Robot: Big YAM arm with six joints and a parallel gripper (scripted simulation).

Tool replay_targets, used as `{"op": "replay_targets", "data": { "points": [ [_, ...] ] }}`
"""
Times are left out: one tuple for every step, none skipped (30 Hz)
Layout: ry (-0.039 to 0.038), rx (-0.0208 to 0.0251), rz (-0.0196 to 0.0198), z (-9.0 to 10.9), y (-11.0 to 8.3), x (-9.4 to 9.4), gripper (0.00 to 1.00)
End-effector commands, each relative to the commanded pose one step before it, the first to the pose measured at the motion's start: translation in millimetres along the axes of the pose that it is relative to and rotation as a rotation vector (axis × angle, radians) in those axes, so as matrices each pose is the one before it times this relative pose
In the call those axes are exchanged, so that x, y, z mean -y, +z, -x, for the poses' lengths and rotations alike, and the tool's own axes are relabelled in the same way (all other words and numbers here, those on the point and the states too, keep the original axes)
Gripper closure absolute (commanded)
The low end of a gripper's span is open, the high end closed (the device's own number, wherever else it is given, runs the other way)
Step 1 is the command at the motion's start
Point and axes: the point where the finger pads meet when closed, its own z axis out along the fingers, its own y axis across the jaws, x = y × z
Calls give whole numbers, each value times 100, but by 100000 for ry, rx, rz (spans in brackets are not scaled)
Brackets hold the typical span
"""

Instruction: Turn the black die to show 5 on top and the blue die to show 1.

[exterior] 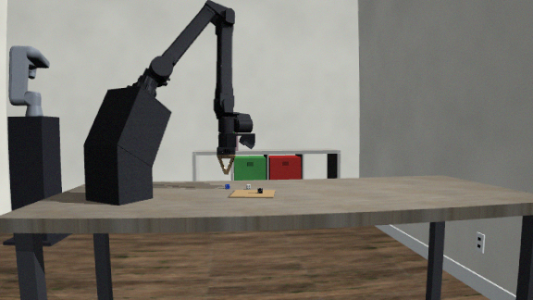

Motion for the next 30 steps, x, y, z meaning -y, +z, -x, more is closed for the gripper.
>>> {"op": "replay_targets", "data": {
  "points": [
    [-596, 1455, 908, 466, 614, -682, 69],
    [0, 0, 0, 0, 0, 0, 69],
    [0, 0, 0, 0, 0, 0, 69],
    [-762, 1525, 758, 538, -239, -392, 69],
    [766, -1533, -764, -565, 558, 387, 69],
    [2, -2, -7, -9, 165, -1, 69],
    [2, -12, 12, -9, 164, -5, 69],
    [2, -6, 1, -9, 163, -3, 69],
    [2, -6, 2, -9, 160, -3, 69],
    [2, -6, 2, -7, 157, -3, 69],
    [2, -6, 1, -8, 153, -3, 69],
    [2, -5, 0, -8, 148, -2, 69],
    [2, -5, 0, -6, 143, -3, 69],
    [2, -5, 0, -7, 137, -2, 69],
    [2, -4, 0, -7, 131, -2, 69],
    [1, -4, 1, -6, 124, -2, 69],
    [1, -4, 1, -5, 117, -2, 69],
    [-78, 77, 41, 25, 88, -23, 69],
    [0, 0, 0, 0, 0, 0, 69],
    [0, 0, 0, 0, 0, 0, 69],
    [-1545, 2933, 1460, 1092, -680, -783, 69],
    [570, -1021, -523, -397, 354, 272, 69],
    [694, -1515, -750, -585, 469, 400, 69],
    [172, -494, -213, -189, 198, 122, 69],
    [-49, -5, 6, -4, 66, -2, 69],
    [-37, -4, 4, -3, 58, -2, 69],
    [34, -202, -93, -64, 46, 28, 69],
    [-126, 331, 170, 64, -189, -104, 69],
    [-241, 679, 342, 223, -158, -170, 69],
    [-94, 169, 78, 67, 62, -22, 69]
  ]
}}
